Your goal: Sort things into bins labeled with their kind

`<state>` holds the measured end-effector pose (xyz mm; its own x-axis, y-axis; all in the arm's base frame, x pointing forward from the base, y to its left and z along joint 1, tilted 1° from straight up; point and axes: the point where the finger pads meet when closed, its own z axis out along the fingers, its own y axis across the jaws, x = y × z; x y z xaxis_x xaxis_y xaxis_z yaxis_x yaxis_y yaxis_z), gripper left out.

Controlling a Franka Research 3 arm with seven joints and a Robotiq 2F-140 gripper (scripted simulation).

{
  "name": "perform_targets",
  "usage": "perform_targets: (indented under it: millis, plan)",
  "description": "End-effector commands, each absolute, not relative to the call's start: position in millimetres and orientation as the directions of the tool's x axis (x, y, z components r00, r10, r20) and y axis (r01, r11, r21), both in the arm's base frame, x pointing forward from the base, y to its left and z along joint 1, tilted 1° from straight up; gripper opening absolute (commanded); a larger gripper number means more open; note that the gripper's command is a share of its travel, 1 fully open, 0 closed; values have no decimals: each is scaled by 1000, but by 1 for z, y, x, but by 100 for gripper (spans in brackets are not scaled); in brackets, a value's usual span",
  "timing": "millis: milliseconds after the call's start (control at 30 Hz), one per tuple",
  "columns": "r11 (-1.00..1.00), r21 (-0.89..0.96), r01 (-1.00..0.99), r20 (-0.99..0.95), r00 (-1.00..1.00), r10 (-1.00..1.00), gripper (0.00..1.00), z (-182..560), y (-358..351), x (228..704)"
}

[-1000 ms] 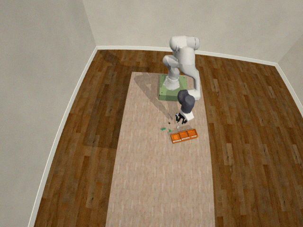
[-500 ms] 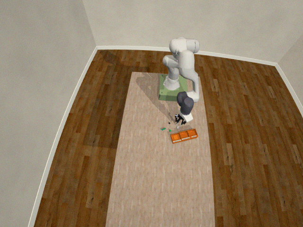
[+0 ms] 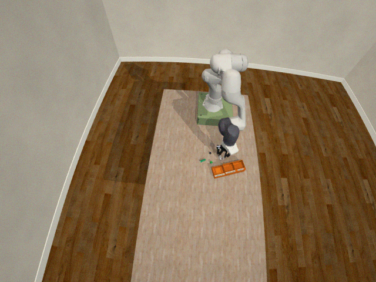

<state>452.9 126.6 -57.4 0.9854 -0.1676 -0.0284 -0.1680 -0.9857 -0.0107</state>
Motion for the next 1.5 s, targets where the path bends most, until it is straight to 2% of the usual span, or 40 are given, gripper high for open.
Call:
perform_targets:
  millis: [0,867,900,1467]
  plan:
    - [-984,-14,-177,-18,984,-176,18,-58,128,457]
    - [-984,-14,-177,-18,984,-176,18,-69,126,452]
    - [-984,-14,-177,-18,984,-176,6,-69,126,452]
    - [-984,-14,-177,-18,984,-176,6,-69,126,452]
